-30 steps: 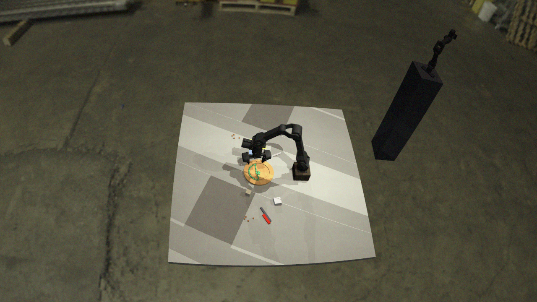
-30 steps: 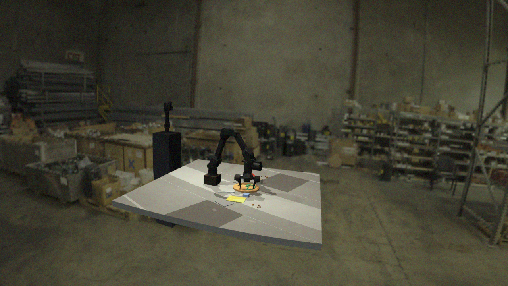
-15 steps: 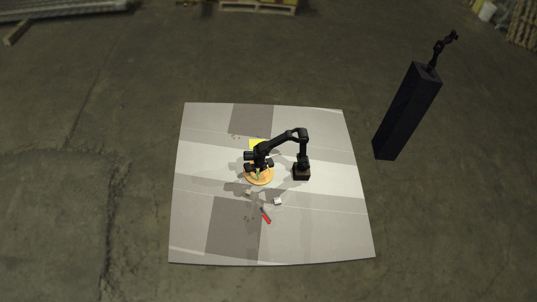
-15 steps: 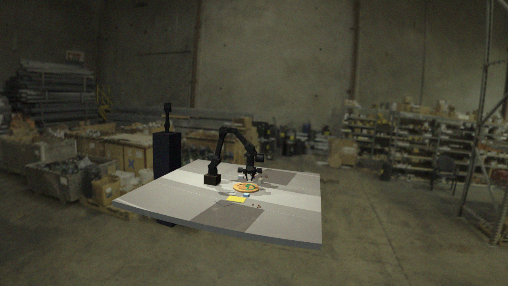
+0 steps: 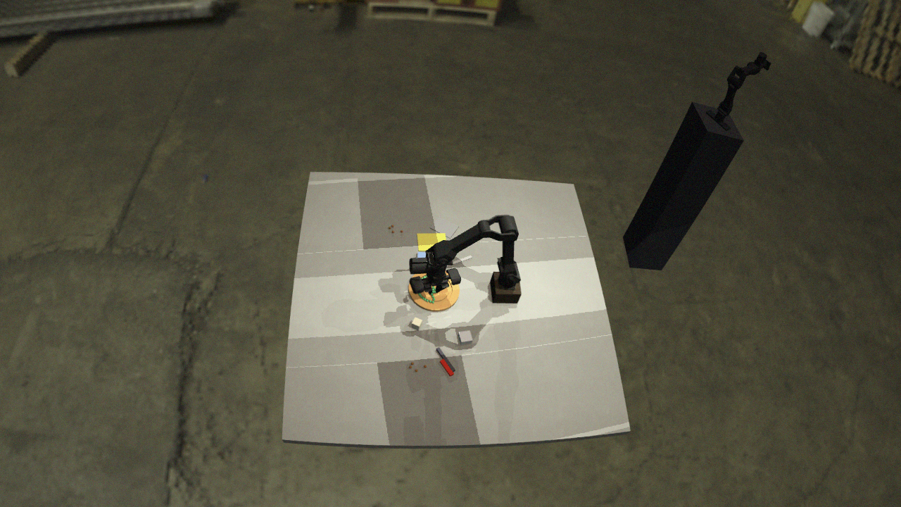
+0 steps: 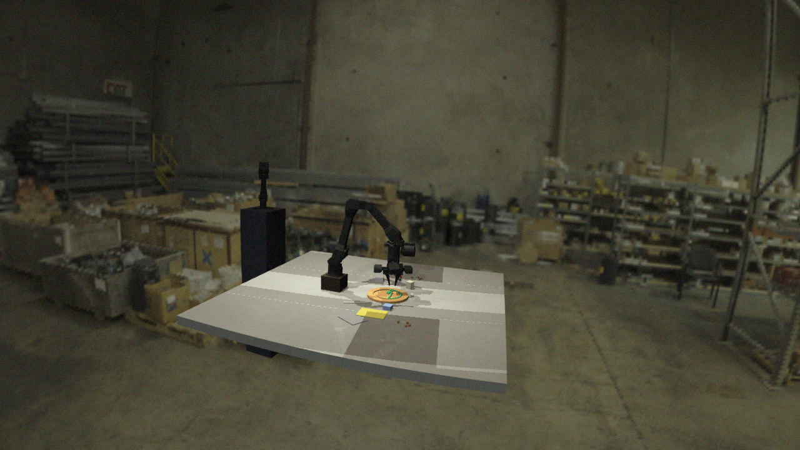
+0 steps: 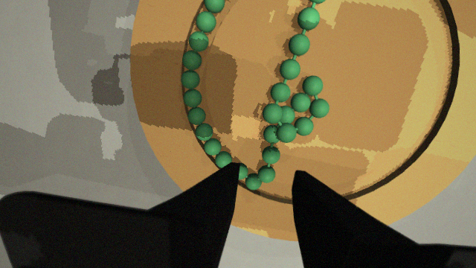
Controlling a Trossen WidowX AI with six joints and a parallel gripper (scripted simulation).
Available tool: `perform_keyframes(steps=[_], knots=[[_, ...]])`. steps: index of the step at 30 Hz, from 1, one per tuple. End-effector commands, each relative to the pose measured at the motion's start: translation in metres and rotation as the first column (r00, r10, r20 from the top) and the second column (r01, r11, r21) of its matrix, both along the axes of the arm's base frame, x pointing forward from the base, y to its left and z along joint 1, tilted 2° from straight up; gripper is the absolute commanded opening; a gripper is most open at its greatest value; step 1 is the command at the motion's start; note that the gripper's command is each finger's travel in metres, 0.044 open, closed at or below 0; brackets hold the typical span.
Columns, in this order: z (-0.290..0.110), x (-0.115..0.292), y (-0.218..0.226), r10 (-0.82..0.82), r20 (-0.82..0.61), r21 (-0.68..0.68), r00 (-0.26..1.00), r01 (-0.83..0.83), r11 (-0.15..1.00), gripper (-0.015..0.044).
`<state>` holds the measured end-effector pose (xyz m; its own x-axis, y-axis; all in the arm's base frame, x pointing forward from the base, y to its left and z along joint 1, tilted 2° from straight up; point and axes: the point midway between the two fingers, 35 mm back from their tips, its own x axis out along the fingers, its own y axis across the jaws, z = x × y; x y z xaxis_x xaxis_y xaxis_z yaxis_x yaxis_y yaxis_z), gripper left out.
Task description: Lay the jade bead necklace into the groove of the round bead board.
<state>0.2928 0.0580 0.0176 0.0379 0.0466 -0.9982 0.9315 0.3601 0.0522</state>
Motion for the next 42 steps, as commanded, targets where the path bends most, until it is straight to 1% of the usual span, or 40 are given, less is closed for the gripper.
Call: perform_keyframes(steps=[1, 17, 25, 29, 30, 42], knots=[[-0.004, 0.000, 0.000, -0.001, 0.001, 0.000, 1.000, 0.001, 1.000, 0.0120], [-0.029, -0.002, 0.001, -0.002, -0.010, -0.002, 1.000, 0.002, 1.000, 0.0120], [-0.030, -0.003, 0.001, -0.002, -0.011, -0.002, 1.000, 0.002, 1.000, 0.0120], [-0.028, -0.001, 0.002, 0.001, -0.006, -0.001, 1.000, -0.001, 1.000, 0.0015], [-0.028, -0.001, 0.002, 0.001, -0.006, -0.001, 1.000, -0.001, 1.000, 0.0000], [-0.028, -0.001, 0.002, 0.001, -0.006, -0.001, 1.000, -0.001, 1.000, 0.0000]])
